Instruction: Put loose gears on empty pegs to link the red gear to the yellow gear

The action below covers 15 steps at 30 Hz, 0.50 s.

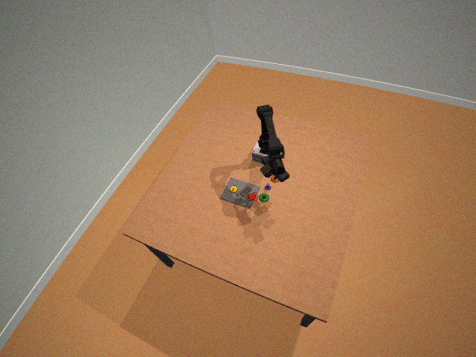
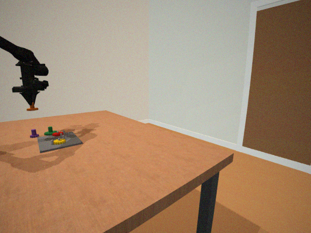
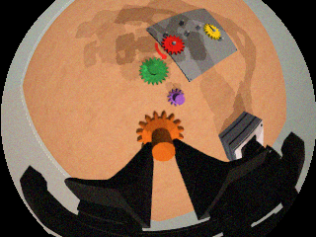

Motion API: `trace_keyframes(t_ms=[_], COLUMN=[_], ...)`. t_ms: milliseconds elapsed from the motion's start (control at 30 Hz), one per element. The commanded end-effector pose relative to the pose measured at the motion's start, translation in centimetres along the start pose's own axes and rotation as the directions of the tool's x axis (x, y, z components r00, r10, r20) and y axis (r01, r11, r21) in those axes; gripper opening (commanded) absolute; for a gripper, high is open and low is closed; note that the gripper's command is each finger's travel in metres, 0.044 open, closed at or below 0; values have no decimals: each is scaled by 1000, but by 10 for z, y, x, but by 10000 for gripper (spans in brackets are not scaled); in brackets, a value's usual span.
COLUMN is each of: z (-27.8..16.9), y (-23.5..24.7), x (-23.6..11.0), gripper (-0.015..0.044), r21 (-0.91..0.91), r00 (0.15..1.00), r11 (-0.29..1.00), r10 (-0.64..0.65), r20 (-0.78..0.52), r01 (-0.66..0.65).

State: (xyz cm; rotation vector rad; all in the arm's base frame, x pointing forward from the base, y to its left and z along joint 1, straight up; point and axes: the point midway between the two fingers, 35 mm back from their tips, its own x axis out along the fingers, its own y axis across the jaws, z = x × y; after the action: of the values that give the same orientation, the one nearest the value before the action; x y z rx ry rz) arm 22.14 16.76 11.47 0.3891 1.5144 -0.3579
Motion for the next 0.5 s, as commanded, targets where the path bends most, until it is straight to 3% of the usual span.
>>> trace_keyframes(t_ms=[0, 467], z=[9, 40], y=[0, -6], x=[3, 14], gripper=[0, 0], r21=[-4, -7], r00=[1000, 1000], r11=[1000, 1000], r10=[6, 5], r20=[-1, 2], r01=[-6, -5])
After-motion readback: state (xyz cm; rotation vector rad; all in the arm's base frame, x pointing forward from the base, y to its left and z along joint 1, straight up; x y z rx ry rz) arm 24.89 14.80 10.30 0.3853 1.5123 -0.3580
